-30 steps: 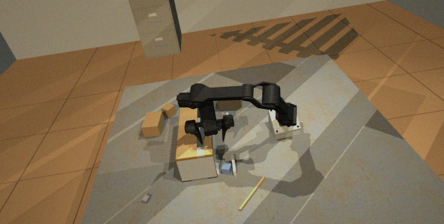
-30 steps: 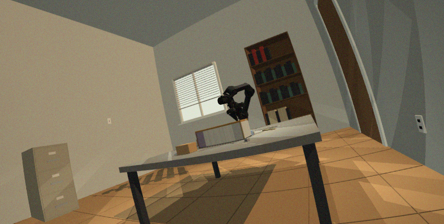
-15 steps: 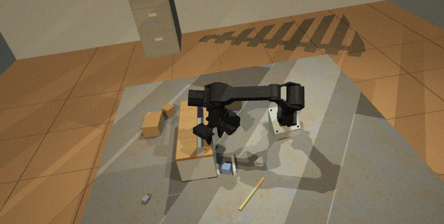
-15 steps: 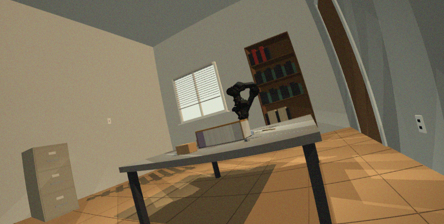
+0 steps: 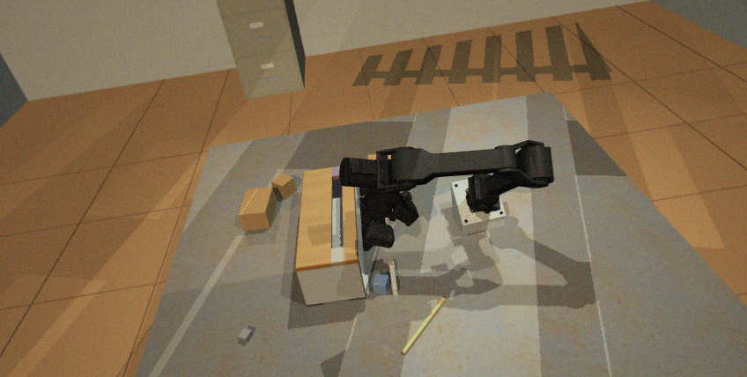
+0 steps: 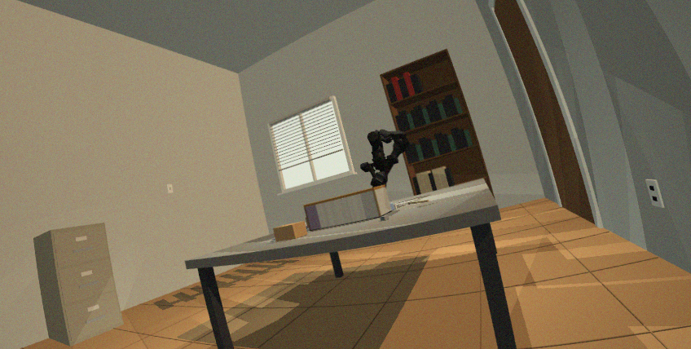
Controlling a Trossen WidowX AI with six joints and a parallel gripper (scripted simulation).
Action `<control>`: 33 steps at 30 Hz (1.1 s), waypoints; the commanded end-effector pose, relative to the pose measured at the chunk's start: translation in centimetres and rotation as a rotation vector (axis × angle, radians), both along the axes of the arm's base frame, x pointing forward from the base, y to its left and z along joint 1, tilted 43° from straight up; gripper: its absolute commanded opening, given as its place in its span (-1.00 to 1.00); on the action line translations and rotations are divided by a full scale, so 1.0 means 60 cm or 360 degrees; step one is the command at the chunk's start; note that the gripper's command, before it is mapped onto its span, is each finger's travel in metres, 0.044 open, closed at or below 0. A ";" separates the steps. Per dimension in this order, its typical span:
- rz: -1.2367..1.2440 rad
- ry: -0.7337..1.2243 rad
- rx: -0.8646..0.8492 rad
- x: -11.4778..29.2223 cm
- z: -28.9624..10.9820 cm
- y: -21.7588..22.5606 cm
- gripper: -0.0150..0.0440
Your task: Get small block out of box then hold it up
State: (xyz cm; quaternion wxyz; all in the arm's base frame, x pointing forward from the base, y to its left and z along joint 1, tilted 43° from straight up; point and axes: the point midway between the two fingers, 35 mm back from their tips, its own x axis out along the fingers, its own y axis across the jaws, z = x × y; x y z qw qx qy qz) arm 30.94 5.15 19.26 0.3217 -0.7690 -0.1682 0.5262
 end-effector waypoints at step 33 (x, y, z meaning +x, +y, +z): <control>0.0013 0.0007 0.0004 -0.008 -0.157 0.146 0.47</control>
